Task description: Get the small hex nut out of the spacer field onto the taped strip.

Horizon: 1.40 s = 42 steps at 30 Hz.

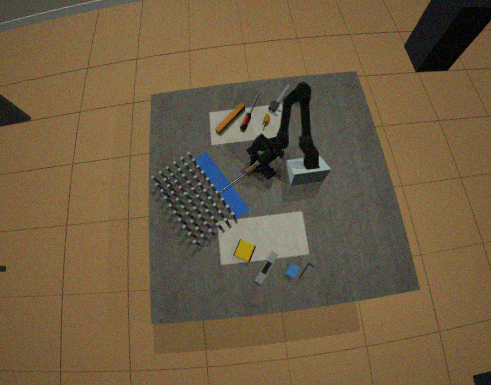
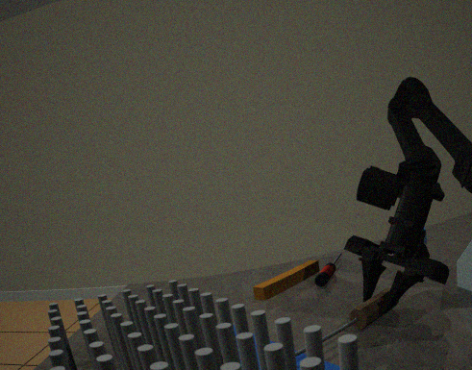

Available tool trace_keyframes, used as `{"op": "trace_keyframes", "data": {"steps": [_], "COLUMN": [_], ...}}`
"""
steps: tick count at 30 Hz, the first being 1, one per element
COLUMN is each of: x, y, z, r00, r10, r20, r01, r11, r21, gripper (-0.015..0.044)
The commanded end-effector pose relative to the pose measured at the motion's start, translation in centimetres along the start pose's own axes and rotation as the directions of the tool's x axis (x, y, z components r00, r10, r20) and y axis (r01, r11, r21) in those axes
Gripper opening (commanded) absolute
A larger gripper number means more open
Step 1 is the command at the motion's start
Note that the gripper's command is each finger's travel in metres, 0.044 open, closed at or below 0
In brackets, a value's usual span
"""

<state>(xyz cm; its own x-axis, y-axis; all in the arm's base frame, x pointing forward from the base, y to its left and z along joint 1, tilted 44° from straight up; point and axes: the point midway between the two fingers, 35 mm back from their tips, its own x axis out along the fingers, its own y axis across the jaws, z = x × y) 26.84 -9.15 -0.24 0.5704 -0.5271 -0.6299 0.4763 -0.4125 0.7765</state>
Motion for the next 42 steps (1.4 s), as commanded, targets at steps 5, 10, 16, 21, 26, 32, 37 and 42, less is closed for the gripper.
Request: {"op": "trace_keyframes", "data": {"steps": [5, 10, 16, 21, 26, 32, 37, 42], "x": [-0.2, -0.3, -0.5, -0.7, -0.9, -1.1, -1.3, -1.9], "y": [0.0, 0.0, 0.2, 0.3, 0.4, 0.5, 0.6, 0.7], "z": [0.0, -0.1, -0.3, -0.4, -0.6, -0.7, -0.7, -0.2], "r00": [1.0, 1.0, 1.0, 1.0, 1.0, 1.0, 1.0, 1.0], "r10": [-0.003, -0.004, -0.003, -0.003, -0.003, -0.003, -0.003, -0.003], "r20": [-0.007, -0.007, -0.007, -0.007, -0.006, -0.007, -0.007, -0.007], "r01": [0.003, 0.004, 0.003, 0.003, 0.003, 0.003, 0.003, 0.003], "r11": [1.0, 1.0, 1.0, 1.0, 1.0, 1.0, 1.0, 1.0], "r21": [-0.005, -0.004, -0.003, -0.001, 0.0, 0.001, 0.002, 0.002], "gripper": [0.0, 0.0, 0.0, 0.0, 0.0, 0.0, 0.0, 0.0]}}
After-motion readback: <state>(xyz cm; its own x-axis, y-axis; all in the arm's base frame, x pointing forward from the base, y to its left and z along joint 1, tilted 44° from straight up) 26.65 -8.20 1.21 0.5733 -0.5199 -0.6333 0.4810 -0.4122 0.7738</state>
